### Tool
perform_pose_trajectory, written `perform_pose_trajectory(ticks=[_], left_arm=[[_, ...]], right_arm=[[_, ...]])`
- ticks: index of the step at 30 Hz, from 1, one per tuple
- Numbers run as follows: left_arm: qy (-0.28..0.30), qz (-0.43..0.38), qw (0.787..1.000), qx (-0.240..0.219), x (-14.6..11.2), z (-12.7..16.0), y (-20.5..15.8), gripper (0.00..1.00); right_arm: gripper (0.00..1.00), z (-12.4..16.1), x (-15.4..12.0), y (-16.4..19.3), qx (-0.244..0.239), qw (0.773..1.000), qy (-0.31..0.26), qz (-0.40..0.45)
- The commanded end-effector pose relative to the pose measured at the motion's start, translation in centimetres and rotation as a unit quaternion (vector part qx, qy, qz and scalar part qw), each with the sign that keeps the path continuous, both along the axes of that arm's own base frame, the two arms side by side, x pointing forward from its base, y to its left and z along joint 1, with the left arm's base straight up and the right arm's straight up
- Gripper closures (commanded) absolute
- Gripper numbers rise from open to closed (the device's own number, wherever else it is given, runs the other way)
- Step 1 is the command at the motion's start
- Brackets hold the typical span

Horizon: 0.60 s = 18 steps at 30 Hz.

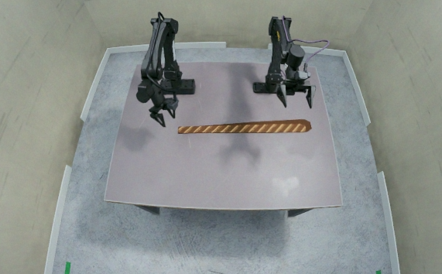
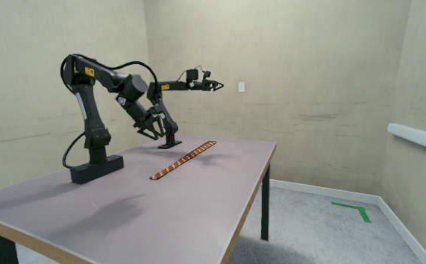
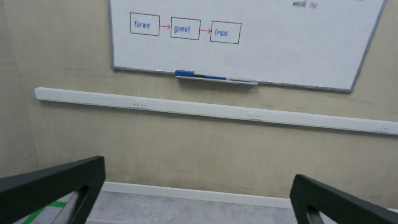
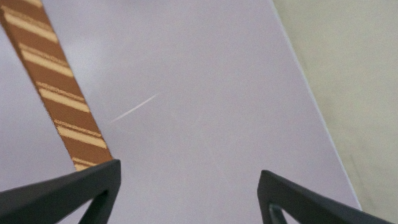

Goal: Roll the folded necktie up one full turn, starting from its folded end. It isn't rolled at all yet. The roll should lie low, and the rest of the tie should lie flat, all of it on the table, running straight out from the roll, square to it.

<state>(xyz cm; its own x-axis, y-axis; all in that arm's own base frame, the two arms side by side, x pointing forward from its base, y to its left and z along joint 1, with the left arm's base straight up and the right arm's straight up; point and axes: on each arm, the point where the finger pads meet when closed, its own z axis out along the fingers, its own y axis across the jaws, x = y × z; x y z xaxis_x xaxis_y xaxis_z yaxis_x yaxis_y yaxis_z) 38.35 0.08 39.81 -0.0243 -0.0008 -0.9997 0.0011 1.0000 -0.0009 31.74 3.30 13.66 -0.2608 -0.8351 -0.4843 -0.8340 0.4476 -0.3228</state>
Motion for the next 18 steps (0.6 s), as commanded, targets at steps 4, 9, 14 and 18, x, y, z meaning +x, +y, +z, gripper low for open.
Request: perform_pose_trajectory(ticks=[4,9,14,18], left_arm=[[0.0,0.0,1.0,0.0,0.0,0.8,0.0,0.0],[0.0,0.0,1.0,0.0,0.0,0.8,0.0,0.0],[0.0,0.0,1.0,0.0,0.0,0.8,0.0,0.0],[0.0,0.0,1.0,0.0,0.0,0.8,0.0,0.0]], right_arm=[[0.29,-3.8,-2.0,0.3,-0.066,0.994,0.064,0.063],[0.31,-6.7,-2.8,0.7,-0.11,0.983,0.105,0.107],[0.34,-9.3,-3.5,1.0,-0.148,0.968,0.14,0.146],[0.35,-11.1,-4.0,1.2,-0.173,0.956,0.164,0.172]])
